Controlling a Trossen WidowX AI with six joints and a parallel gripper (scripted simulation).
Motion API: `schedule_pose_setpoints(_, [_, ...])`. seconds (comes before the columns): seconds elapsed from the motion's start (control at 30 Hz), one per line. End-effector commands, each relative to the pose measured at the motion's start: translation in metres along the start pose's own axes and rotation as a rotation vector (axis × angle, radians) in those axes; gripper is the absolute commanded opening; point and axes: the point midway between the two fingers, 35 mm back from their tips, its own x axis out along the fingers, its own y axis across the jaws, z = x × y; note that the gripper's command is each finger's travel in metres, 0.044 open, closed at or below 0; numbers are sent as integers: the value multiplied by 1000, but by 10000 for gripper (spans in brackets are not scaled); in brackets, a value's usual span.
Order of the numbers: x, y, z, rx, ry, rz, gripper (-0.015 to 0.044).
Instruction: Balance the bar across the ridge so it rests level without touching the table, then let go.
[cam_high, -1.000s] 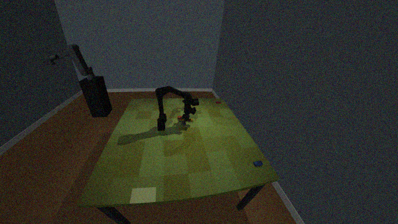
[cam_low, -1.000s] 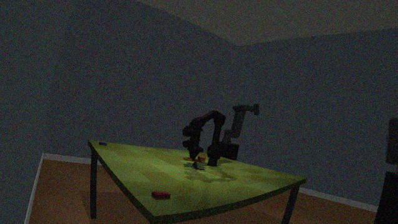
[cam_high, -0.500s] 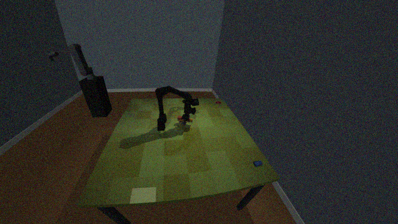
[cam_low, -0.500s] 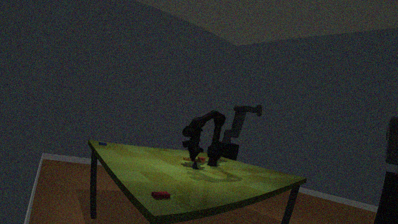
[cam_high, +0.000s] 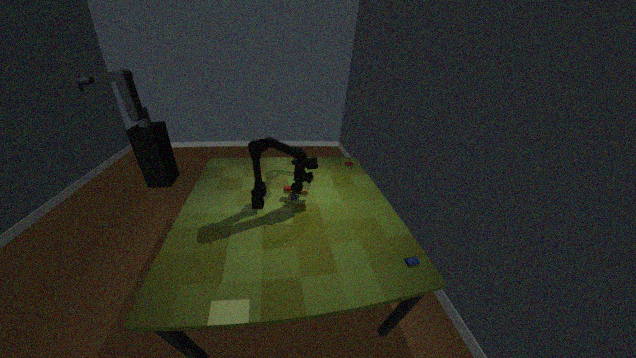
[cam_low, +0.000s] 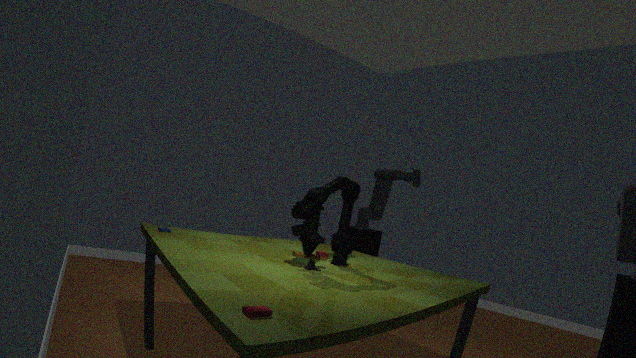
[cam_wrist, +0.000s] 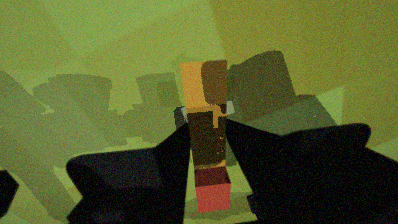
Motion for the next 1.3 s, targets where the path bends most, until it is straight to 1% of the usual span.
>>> schedule_pose_setpoints(0.0, [1, 0, 0, 4, 0, -3, 0])
schedule_pose_setpoints(1.27, [4, -1, 0, 4, 0, -3, 0])
